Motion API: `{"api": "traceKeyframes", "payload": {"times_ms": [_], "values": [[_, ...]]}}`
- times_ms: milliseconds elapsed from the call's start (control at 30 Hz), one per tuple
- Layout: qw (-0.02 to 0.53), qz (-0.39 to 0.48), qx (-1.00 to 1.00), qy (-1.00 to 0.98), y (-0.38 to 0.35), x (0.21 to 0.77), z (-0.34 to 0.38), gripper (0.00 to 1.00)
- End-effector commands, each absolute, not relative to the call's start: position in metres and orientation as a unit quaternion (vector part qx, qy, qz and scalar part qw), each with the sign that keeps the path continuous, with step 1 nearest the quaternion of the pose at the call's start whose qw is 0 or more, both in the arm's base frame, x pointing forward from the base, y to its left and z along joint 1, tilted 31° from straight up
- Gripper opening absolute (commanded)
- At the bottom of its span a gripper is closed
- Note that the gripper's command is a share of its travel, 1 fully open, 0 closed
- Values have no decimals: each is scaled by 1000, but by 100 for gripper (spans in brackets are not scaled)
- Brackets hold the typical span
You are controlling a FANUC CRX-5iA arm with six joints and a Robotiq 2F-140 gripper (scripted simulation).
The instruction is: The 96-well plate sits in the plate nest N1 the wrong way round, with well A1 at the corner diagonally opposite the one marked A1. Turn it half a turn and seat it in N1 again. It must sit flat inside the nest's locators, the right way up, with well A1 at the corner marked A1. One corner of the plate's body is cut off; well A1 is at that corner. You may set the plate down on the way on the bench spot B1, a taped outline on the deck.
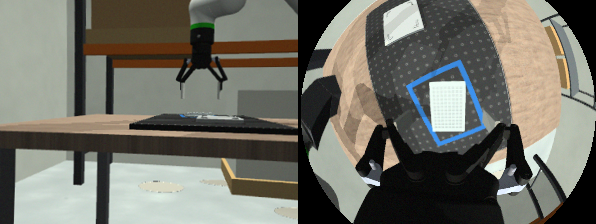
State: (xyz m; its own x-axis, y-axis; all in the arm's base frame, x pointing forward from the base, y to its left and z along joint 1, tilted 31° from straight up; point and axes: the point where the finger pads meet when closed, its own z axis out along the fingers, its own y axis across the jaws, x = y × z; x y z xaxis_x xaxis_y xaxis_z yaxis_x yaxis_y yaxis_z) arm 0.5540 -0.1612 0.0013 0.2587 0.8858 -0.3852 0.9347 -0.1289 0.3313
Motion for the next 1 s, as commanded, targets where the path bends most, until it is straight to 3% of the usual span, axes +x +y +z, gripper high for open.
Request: {"api": "traceKeyframes", "payload": {"times_ms": [0,500,967], "values": [[259,-47,750,607,-156,552,11,100],[259,-47,750,607,-156,552,11,100],[263,5,855,446,-156,552,11,100]]}}
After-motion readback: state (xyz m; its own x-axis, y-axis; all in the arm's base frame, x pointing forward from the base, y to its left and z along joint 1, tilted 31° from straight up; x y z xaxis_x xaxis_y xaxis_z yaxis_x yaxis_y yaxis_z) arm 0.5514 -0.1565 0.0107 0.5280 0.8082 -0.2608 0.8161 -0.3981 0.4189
